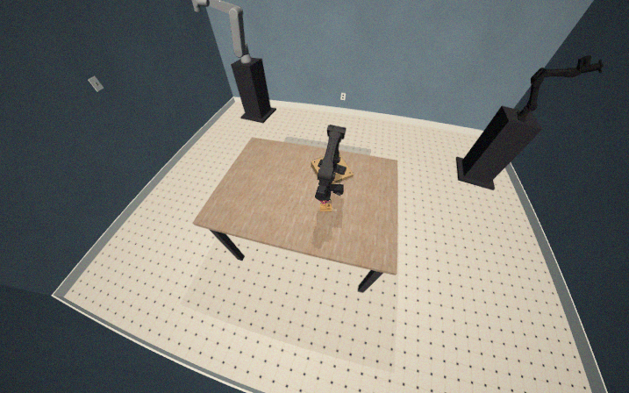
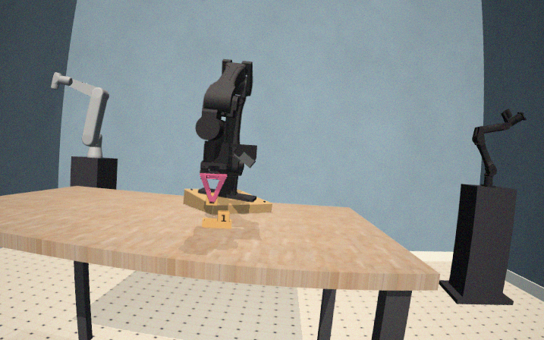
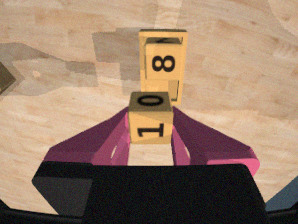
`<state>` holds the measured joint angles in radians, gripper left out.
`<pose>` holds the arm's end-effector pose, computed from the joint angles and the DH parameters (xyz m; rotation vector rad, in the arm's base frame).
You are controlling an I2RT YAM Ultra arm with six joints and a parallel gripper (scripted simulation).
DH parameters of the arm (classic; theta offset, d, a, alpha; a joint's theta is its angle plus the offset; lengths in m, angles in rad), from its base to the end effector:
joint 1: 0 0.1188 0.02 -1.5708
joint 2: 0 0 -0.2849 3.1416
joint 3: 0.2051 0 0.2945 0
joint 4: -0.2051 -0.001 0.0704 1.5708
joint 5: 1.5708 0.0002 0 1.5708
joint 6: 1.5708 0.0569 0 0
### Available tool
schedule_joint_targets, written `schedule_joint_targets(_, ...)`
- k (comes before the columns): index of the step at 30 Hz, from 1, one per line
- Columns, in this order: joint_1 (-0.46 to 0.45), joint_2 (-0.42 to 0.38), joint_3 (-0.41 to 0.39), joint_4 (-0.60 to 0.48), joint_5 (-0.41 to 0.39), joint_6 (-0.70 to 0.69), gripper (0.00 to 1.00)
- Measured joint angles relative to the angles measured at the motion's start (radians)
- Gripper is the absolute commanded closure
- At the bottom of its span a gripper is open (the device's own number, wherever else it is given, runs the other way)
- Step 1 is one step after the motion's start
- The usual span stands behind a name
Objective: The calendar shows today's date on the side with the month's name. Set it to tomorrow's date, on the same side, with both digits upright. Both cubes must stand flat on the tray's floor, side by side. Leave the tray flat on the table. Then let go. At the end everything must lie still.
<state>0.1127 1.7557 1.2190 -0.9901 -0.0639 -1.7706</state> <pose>0.3534 0.0447 0.1759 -2.4792 1.8017 0.0165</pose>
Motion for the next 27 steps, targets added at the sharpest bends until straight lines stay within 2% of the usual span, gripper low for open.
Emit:
schedule_joint_targets(11,0.003,0.015,-0.023,0.071,0.0,0.003,0.74)
schedule_joint_targets(27,0.003,0.014,-0.023,0.074,0.0,0.003,0.74)
